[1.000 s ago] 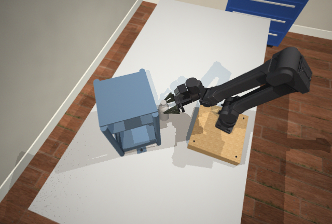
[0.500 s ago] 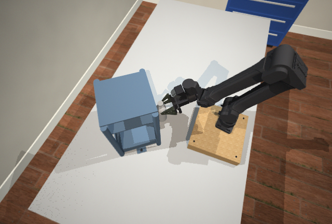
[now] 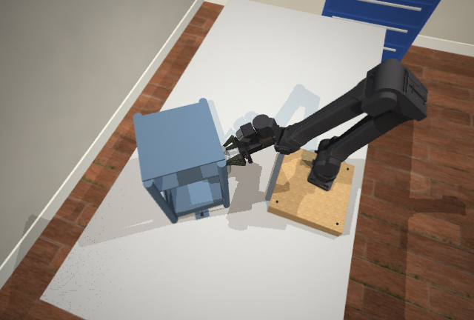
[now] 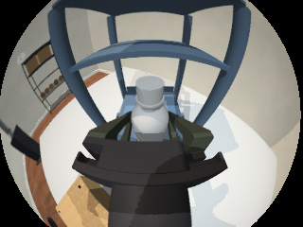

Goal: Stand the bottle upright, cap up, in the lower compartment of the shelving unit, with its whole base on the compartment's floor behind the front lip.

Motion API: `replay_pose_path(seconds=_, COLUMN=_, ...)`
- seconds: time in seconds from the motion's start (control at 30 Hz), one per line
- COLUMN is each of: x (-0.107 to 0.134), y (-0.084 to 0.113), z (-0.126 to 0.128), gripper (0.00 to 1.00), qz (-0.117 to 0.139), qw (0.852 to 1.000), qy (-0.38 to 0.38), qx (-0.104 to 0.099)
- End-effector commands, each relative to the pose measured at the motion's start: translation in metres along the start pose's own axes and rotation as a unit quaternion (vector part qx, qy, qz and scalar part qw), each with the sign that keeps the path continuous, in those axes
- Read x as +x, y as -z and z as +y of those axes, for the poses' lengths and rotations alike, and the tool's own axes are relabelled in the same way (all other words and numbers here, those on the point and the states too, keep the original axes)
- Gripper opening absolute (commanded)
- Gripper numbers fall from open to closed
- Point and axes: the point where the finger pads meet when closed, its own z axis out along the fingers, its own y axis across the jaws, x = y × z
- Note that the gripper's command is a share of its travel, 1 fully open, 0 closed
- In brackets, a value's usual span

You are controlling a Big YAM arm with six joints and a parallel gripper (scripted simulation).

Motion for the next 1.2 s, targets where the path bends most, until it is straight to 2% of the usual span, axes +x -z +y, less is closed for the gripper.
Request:
replay_pose_path(seconds=0.0, x=-0.032, y=-0.01, z=-0.009, gripper=0.4, qz=-0.036, qw=0.999, qy=0.016, qx=0.003)
replay_pose_path(seconds=0.67, x=-0.036, y=-0.009, z=-0.01, gripper=0.4, qz=-0.041, qw=0.999, qy=0.019, qx=0.005)
replay_pose_path(seconds=1.0, x=-0.034, y=-0.026, z=-0.007, gripper=0.4, qz=-0.034, qw=0.999, qy=0.014, qx=0.002)
replay_pose_path(seconds=1.17, x=-0.037, y=-0.041, z=-0.006, gripper=0.4, qz=-0.032, qw=0.999, qy=0.013, qx=0.001)
